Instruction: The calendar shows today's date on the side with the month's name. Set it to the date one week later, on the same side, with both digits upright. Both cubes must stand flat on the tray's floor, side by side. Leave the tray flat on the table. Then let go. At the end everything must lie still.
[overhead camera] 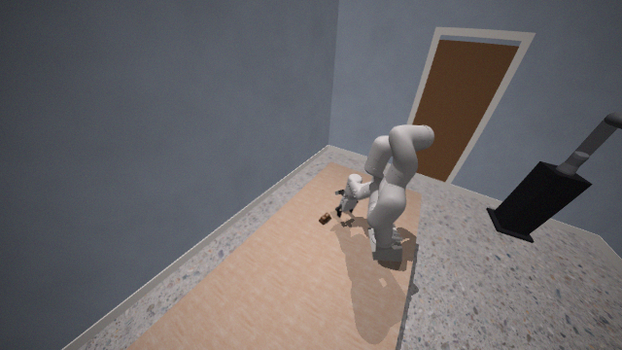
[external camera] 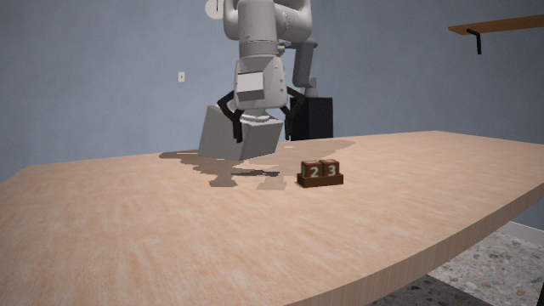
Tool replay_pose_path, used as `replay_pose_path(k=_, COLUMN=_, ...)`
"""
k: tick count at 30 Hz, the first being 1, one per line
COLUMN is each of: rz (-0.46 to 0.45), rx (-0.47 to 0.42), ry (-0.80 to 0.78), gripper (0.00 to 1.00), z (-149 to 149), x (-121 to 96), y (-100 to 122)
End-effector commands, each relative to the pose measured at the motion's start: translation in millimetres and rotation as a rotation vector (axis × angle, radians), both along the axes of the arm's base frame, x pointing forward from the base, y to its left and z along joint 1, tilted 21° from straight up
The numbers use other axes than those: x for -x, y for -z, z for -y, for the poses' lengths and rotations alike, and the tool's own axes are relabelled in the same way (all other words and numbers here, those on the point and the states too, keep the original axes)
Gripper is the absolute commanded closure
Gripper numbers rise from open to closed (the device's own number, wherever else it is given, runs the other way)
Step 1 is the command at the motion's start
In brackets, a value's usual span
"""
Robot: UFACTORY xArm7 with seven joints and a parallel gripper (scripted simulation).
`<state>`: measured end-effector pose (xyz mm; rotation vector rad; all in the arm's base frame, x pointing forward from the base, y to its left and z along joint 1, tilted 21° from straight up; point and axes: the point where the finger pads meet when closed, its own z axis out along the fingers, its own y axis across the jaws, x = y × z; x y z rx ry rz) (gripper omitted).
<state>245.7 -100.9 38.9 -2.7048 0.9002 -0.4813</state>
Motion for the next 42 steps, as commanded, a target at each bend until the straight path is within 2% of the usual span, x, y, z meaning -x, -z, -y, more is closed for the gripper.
replay_pose_path(k=1, rz=-0.054, rx=0.009, ry=-0.001, gripper=0.00, z=-0.8, x=4.0, y=-10.6)
replay_pose_path(k=23, rz=-0.056, rx=0.005, ry=0.010, gripper=0.00, z=0.0, x=4.2, y=-12.7)
replay_pose_path(k=29, rz=-0.087, rx=-0.054, ry=0.200, gripper=0.00, z=5.1, x=-6.5, y=-20.8)
replay_pose_path(k=35, rz=-0.099, rx=-0.080, ry=0.279, gripper=0.00, z=6.4, x=-11.5, y=-24.5)
replay_pose_path(k=37, rz=-0.113, rx=-0.117, ry=0.387, gripper=0.00, z=7.1, x=-18.7, y=-29.8)
replay_pose_path(k=42, rz=-0.125, rx=-0.155, ry=0.494, gripper=0.00, z=6.8, x=-26.3, y=-35.1)
